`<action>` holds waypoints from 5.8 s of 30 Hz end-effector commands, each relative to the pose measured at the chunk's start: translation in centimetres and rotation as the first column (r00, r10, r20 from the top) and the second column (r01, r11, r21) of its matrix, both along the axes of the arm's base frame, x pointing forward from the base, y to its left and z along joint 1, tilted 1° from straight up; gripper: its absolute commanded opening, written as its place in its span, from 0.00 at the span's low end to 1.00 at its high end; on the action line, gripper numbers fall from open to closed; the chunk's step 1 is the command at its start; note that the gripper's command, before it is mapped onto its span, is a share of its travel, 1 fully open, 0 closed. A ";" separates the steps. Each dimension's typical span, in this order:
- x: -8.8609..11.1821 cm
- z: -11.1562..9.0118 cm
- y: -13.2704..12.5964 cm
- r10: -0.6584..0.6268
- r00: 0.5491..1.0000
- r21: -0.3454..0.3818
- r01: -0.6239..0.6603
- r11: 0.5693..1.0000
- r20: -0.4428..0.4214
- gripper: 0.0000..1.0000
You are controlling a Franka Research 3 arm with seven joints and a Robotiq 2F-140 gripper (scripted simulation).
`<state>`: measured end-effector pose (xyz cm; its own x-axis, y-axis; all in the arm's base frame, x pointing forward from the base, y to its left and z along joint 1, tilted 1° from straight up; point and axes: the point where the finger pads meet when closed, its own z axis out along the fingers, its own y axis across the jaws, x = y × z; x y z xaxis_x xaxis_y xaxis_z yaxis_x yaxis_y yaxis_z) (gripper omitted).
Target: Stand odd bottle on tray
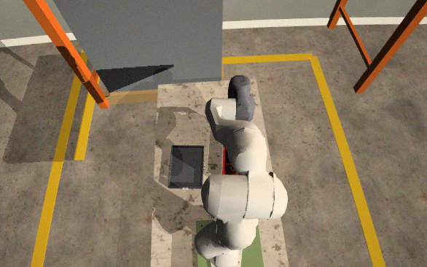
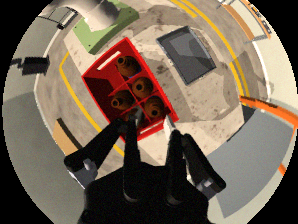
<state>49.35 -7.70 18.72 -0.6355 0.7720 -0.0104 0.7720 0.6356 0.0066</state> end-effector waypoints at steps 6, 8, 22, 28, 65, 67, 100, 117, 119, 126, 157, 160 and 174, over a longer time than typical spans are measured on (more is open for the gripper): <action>0.3 -0.8 0.1 0.006 1.000 0.002 -0.006 1.000 0.008 0.44; 0.3 -1.1 0.1 0.006 1.000 0.002 -0.006 1.000 0.008 0.44; 0.3 -1.9 0.1 0.006 1.000 0.002 -0.006 1.000 0.008 0.44; 0.3 -2.0 0.1 0.006 1.000 0.002 -0.006 1.000 0.008 0.44; 0.3 -2.0 0.1 0.006 1.000 0.002 -0.006 1.000 0.008 0.44; 0.3 -2.0 0.1 0.006 1.000 0.002 -0.006 1.000 0.008 0.44; 0.4 -4.0 0.1 0.006 1.000 0.002 -0.006 1.000 0.008 0.44; 0.4 -5.7 0.1 0.006 1.000 0.002 -0.006 1.000 0.008 0.44; 0.4 -5.9 0.1 0.006 1.000 0.002 -0.006 1.000 0.008 0.44; 0.4 -6.1 0.1 0.006 1.000 0.002 -0.006 1.000 0.008 0.44; 0.4 -6.3 0.1 0.006 1.000 0.002 -0.006 1.000 0.008 0.44; 0.4 -6.3 0.1 0.006 1.000 0.002 -0.006 1.000 0.008 0.44; 0.4 -6.3 0.1 0.006 1.000 0.002 -0.006 1.000 0.008 0.10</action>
<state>49.81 -7.59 12.59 -0.6391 0.7690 -0.0148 0.7688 0.6393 0.0139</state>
